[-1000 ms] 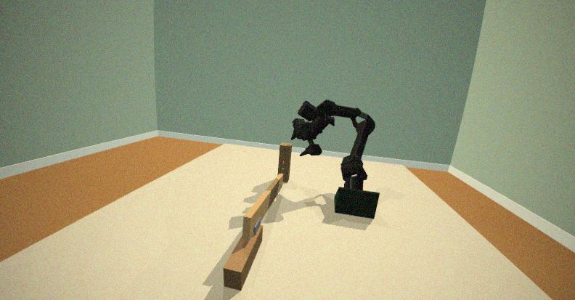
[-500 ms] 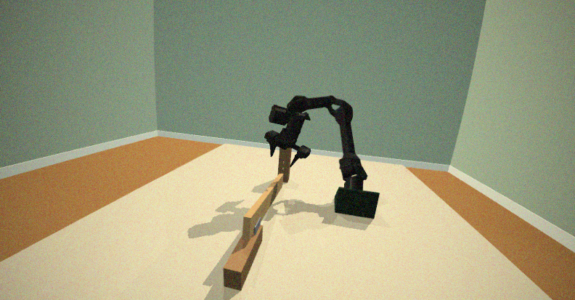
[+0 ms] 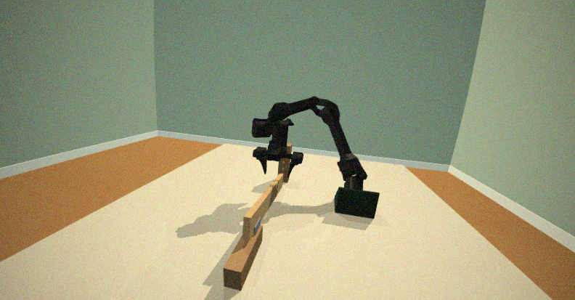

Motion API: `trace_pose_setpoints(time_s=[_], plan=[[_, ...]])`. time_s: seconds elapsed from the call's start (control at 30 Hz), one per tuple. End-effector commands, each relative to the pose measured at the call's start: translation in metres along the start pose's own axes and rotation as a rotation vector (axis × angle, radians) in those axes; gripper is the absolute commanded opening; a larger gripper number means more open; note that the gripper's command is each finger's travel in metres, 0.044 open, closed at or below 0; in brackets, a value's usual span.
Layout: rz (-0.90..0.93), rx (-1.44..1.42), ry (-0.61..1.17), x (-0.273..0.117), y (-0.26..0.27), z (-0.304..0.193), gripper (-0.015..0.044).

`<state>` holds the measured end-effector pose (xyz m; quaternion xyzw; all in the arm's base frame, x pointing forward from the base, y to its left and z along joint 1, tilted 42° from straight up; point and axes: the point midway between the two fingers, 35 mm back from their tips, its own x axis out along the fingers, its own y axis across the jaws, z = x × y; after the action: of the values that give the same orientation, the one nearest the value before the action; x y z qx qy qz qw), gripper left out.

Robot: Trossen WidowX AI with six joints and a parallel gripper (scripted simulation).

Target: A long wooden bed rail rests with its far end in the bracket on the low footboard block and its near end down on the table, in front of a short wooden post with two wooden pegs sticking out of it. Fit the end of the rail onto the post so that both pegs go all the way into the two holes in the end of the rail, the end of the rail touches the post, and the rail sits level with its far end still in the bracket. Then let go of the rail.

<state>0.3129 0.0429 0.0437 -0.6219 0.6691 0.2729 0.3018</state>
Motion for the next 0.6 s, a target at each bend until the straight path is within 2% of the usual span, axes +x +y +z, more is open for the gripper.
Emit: trace_pose_setpoints(time_s=[0.0,0.57], plan=[[0.01,-0.006,-0.007,0.006,-0.001,0.002,0.044],[0.009,-0.006,-0.007,0.033,-0.002,0.003,0.044]])
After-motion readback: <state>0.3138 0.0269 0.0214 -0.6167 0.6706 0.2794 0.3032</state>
